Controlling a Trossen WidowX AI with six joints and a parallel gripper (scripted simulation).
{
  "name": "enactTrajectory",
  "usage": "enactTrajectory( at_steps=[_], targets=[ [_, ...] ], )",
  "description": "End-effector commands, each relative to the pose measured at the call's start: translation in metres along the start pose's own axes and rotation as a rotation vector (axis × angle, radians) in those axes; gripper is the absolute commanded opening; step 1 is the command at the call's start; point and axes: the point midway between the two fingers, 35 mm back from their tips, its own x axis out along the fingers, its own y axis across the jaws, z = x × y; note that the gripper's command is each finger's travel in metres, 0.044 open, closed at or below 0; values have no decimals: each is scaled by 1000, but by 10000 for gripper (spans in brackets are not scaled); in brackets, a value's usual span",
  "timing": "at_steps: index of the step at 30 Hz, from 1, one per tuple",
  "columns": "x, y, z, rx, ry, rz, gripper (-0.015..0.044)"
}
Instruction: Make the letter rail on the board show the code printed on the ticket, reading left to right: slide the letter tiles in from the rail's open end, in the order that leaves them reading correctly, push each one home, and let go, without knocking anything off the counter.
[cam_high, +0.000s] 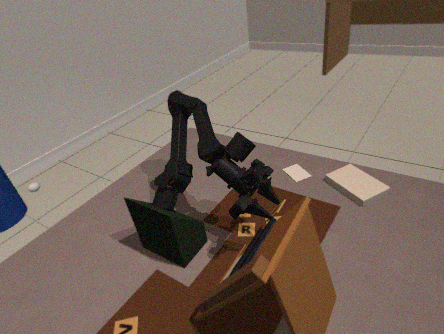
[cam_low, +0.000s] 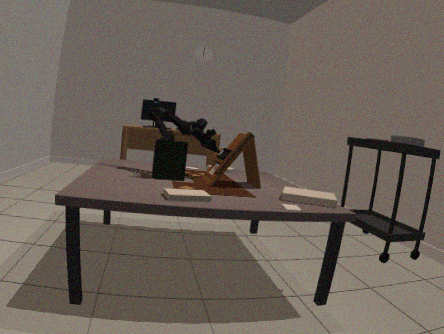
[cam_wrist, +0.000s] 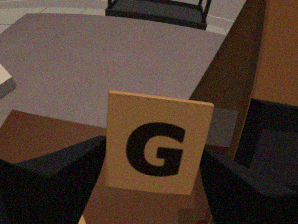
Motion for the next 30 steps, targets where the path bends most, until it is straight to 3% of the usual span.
enactTrajectory(
  at_steps=[1, 30],
  targets=[
    [0, -3, 0, -4, 1, 2, 0],
    [0, -17, 0, -4, 1, 1, 0]
  ],
)
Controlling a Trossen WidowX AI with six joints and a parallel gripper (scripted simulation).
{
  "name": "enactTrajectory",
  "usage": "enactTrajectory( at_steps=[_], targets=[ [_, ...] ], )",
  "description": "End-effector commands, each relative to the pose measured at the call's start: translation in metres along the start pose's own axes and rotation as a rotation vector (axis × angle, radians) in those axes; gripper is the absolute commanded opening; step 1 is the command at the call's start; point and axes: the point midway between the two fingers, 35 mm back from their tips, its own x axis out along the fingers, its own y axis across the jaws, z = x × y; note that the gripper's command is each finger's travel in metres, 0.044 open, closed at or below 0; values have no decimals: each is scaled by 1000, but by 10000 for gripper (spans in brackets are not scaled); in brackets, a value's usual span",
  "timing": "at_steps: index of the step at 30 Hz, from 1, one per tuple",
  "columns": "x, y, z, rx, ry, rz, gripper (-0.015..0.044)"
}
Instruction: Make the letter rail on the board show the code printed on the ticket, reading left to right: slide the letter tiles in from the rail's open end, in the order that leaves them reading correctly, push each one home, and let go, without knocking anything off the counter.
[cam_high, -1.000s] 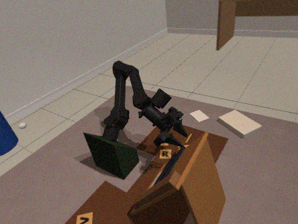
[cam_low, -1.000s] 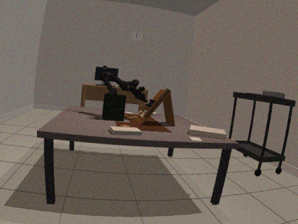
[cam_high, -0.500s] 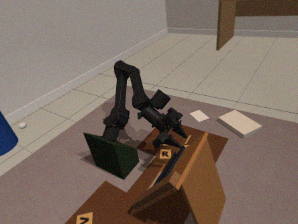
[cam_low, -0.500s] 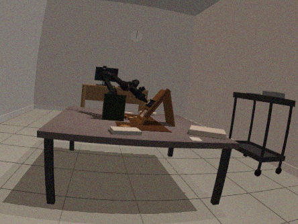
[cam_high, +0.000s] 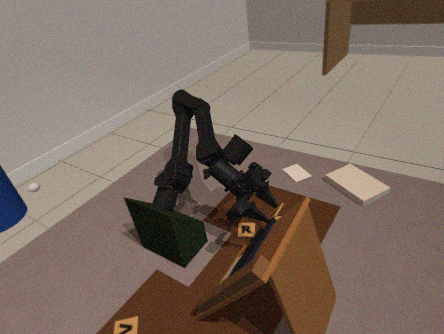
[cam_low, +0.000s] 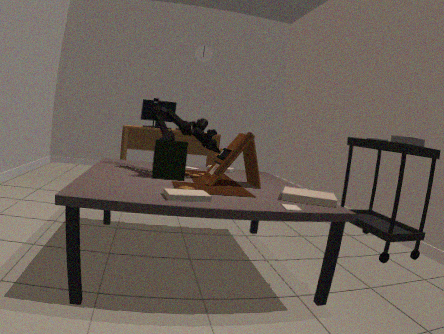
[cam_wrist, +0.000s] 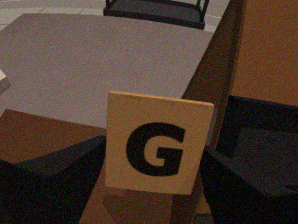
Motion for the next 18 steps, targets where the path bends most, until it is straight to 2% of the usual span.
enactTrajectory(
  at_steps=[1, 18],
  targets=[
    [0, -2, 0, -4, 1, 2, 0],
    [0, -11, 0, -4, 1, 2, 0]
  ],
)
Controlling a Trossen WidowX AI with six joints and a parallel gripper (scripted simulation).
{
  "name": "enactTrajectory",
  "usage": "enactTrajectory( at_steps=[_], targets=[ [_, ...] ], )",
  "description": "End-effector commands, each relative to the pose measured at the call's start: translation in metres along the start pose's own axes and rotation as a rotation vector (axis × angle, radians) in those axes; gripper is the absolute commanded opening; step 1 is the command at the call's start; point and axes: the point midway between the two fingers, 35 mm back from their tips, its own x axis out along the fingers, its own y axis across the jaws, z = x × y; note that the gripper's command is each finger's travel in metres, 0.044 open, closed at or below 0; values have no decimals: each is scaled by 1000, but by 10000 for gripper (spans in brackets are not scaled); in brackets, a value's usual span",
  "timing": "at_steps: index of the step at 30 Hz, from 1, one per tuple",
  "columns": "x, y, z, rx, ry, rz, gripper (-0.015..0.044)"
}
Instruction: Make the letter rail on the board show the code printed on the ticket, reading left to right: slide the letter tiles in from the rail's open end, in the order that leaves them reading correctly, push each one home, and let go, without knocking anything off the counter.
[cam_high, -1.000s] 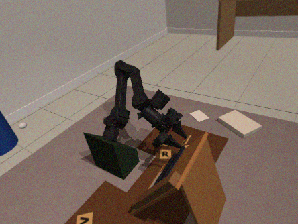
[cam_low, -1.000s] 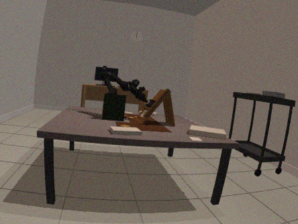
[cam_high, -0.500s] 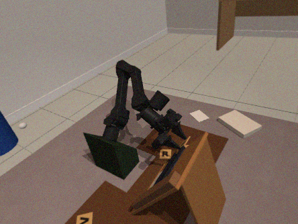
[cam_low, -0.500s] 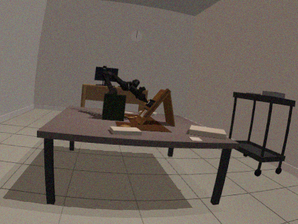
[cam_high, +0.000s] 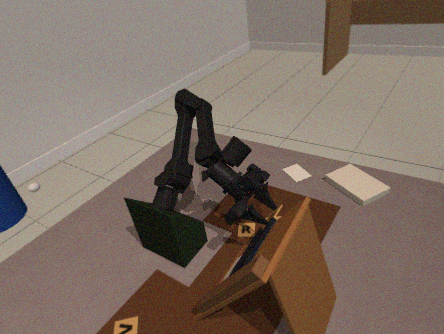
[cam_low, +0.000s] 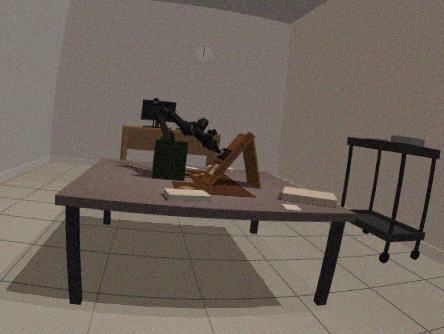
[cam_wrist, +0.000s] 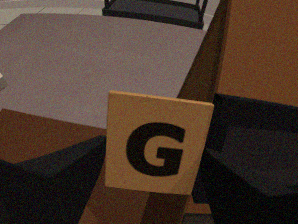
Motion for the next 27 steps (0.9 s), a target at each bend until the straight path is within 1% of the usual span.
enactTrajectory(
  at_steps=[1, 27],
  targets=[
    [0, -2, 0, -4, 1, 2, 0],
    [0, -15, 0, -4, 1, 2, 0]
  ],
)
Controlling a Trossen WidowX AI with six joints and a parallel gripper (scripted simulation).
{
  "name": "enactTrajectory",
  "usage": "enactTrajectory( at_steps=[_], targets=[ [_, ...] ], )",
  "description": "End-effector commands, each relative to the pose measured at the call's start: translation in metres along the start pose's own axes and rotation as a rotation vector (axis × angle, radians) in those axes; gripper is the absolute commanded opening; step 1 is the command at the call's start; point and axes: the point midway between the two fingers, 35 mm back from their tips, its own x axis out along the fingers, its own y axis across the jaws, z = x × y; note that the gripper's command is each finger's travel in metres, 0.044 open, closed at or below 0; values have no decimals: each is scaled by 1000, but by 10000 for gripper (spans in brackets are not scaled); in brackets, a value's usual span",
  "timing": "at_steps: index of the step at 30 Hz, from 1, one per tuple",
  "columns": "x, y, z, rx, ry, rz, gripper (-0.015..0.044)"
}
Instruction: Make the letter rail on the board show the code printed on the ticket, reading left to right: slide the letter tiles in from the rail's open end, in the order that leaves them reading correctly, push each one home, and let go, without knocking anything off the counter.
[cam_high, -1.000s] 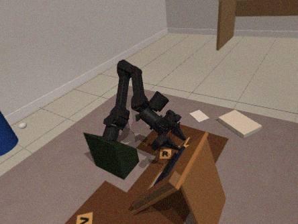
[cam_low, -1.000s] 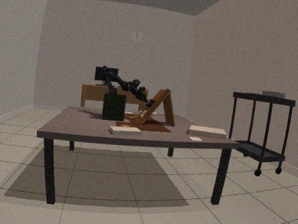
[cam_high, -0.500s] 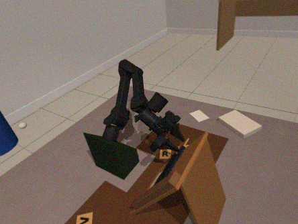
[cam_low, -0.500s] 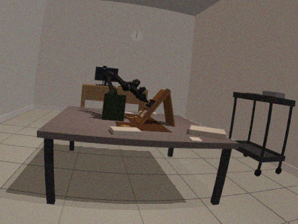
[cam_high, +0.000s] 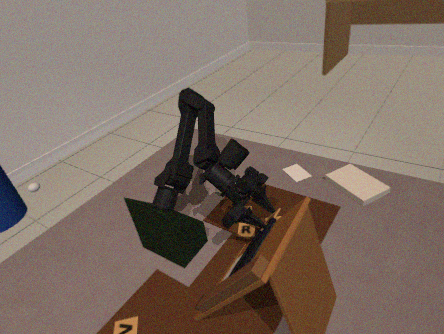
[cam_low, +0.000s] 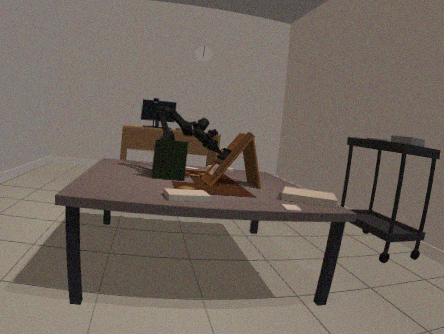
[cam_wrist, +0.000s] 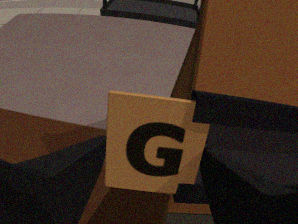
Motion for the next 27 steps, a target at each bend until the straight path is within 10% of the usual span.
enactTrajectory(
  at_steps=[1, 27],
  targets=[
    [0, -2, 0, -4, 1, 2, 0],
    [0, -14, 0, -4, 1, 2, 0]
  ],
)
